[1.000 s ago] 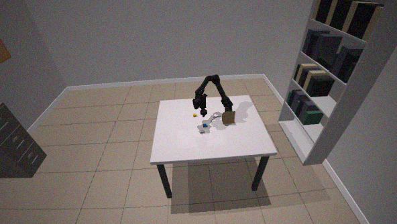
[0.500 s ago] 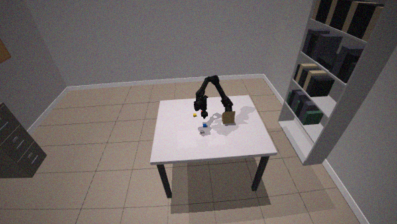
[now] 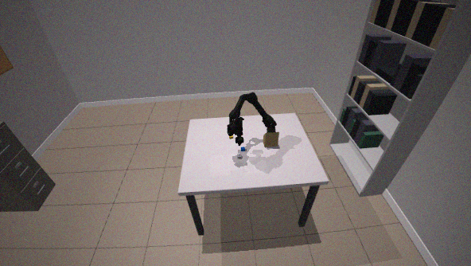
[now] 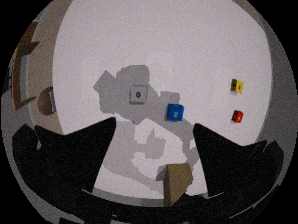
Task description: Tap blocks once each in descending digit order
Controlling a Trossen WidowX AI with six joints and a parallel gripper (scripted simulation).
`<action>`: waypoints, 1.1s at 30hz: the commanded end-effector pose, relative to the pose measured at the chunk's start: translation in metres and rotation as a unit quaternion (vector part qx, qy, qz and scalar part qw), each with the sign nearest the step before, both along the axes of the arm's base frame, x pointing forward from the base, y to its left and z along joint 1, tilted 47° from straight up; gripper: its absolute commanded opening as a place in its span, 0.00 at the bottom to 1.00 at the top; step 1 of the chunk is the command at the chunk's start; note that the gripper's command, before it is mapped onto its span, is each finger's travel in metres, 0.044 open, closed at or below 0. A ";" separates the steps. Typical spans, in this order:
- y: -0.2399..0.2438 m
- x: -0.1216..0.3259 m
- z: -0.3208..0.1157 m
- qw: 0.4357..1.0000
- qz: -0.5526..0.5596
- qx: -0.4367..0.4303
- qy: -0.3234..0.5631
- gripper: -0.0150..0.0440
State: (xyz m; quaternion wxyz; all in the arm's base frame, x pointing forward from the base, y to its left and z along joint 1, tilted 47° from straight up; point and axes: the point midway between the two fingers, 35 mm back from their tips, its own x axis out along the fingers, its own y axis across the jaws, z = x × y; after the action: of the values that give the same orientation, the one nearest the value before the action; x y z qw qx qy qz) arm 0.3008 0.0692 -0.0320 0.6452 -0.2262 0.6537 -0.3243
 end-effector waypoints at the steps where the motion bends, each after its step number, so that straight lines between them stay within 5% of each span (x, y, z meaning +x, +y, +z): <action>1: 0.025 0.011 -0.033 1.000 -0.001 -0.001 0.005 0.93; 24: 0.024 0.013 -0.032 1.000 -0.001 0.000 0.005 0.93; 33: -0.076 0.049 0.077 1.000 0.005 0.012 0.003 0.93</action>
State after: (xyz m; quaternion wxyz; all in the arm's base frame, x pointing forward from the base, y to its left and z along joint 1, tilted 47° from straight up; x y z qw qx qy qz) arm 0.3482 0.0307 0.0105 0.6510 -0.2203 0.6570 -0.3099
